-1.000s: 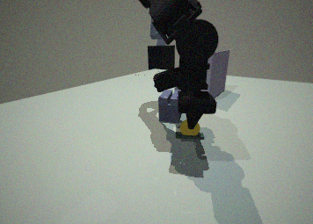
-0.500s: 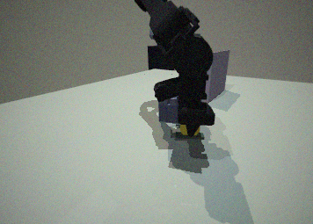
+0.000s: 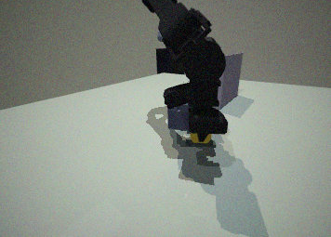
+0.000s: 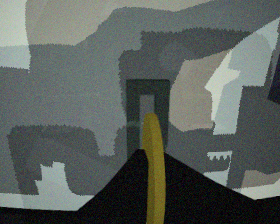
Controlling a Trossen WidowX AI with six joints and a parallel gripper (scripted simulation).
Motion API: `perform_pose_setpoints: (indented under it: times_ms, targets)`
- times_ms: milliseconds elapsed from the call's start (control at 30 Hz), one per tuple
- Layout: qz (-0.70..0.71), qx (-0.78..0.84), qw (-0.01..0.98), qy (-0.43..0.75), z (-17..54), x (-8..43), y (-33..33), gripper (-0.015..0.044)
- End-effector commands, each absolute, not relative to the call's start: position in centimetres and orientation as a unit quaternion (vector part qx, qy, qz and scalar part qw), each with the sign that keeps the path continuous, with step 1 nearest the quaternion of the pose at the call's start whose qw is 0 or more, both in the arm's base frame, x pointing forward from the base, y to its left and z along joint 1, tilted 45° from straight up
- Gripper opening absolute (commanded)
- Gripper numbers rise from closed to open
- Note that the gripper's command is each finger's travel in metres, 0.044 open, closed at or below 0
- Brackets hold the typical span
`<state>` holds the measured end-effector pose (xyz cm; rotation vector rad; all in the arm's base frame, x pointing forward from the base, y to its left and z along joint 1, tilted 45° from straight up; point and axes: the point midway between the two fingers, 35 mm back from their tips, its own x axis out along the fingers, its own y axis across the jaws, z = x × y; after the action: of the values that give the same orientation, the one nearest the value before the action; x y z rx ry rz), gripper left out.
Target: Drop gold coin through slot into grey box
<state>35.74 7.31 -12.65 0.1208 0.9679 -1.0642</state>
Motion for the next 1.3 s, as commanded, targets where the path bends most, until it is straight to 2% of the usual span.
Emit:
perform_pose_setpoints:
  times_ms: [0, 1267]
  targets:
    - [-0.486, 0.053, 0.751, 0.443, -12.4, 35.8, 7.5, 0.0000]
    - [-0.486, 0.054, 0.751, 0.445, -5.8, 34.5, 13.8, 0.0000]
